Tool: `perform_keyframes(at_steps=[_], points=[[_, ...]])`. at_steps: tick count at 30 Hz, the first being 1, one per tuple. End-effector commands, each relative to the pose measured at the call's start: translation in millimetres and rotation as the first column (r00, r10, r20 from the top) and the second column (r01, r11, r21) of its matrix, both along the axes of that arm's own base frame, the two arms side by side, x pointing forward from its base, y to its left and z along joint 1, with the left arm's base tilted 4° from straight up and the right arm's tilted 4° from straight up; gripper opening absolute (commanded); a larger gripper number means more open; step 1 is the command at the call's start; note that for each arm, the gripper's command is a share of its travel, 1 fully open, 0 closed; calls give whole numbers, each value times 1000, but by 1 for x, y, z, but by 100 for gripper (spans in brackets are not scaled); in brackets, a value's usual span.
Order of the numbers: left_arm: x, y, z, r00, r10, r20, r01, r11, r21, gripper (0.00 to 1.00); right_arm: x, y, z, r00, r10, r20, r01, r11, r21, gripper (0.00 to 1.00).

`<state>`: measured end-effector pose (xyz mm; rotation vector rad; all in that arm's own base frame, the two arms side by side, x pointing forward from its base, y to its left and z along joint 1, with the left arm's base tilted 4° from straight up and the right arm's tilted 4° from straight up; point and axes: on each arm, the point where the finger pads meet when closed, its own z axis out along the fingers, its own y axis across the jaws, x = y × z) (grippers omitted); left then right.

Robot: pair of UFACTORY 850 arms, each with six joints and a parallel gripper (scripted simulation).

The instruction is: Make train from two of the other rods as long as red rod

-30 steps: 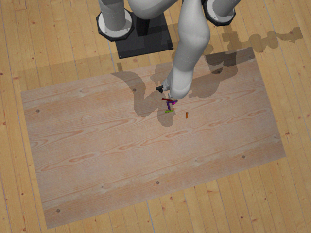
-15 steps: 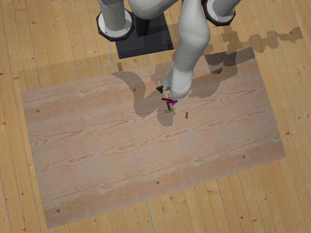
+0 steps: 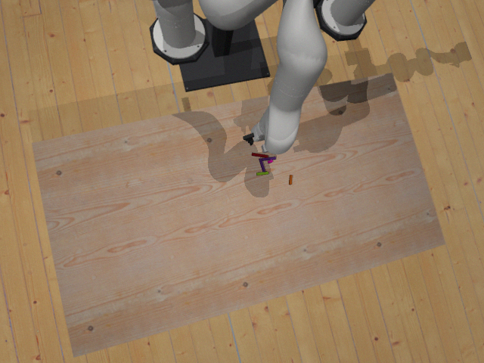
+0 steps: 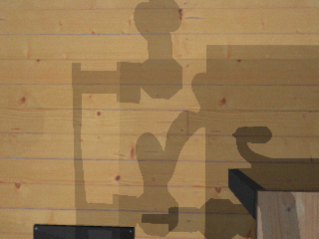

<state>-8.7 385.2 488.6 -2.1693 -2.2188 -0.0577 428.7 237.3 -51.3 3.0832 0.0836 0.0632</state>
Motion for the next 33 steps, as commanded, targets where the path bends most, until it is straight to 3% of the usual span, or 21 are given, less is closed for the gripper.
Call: perform_keyframes(at_steps=[1, 6, 17, 19, 21, 33], points=[[0, 0, 1, 1000, 0, 0, 0, 1000, 2, 100, 1, 1, 0, 1000, 2, 1, -2, 1000, 1, 100], [0, 0, 1, 1000, 0, 0, 0, 1000, 2, 100, 9, 3, -4, 999, 45, 2, -45, 999, -3, 100], [0, 0, 1, 1000, 0, 0, 0, 1000, 2, 100, 63, 20, -34, 935, 353, -13, -353, 935, -26, 100], [0, 0, 1, 1000, 0, 0, 0, 1000, 2, 100, 63, 20, -34, 935, 353, -13, -353, 935, -26, 100], [0, 0, 1, 1000, 0, 0, 0, 1000, 2, 100, 77, 25, -44, 897, 441, -21, -441, 897, -29, 100], [0, 0, 1, 1000, 0, 0, 0, 1000, 2, 100, 113, 39, -72, 745, 666, -45, -667, 745, -20, 100]])
